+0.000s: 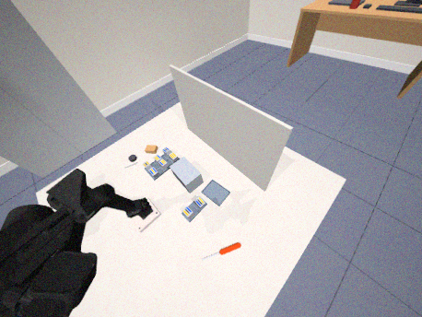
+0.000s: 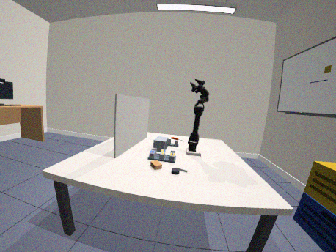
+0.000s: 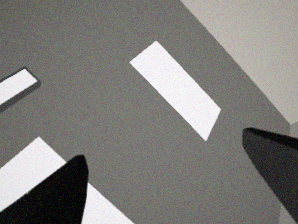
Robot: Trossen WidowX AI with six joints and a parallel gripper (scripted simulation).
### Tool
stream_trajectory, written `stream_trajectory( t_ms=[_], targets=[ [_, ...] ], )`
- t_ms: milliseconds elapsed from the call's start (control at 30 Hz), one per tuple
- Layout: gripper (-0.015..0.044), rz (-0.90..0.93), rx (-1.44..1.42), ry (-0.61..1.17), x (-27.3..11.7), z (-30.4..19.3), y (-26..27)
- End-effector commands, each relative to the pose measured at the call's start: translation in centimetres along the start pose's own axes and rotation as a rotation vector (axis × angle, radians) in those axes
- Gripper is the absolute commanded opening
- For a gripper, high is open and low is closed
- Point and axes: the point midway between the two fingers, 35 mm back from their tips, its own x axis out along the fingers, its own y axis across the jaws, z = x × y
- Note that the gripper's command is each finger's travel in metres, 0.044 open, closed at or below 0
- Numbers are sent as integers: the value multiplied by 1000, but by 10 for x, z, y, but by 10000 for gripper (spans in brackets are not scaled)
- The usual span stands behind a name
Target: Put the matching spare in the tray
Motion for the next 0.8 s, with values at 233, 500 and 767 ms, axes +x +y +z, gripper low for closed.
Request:
stream_trajectory(
  t_ms=[233,500,767],
  targets=[
    [440,12,62,6,4,4,1],
    [440,136,794,38,56,64,3],
    [440,234,1476,-14,109,134,-40]
  ],
)
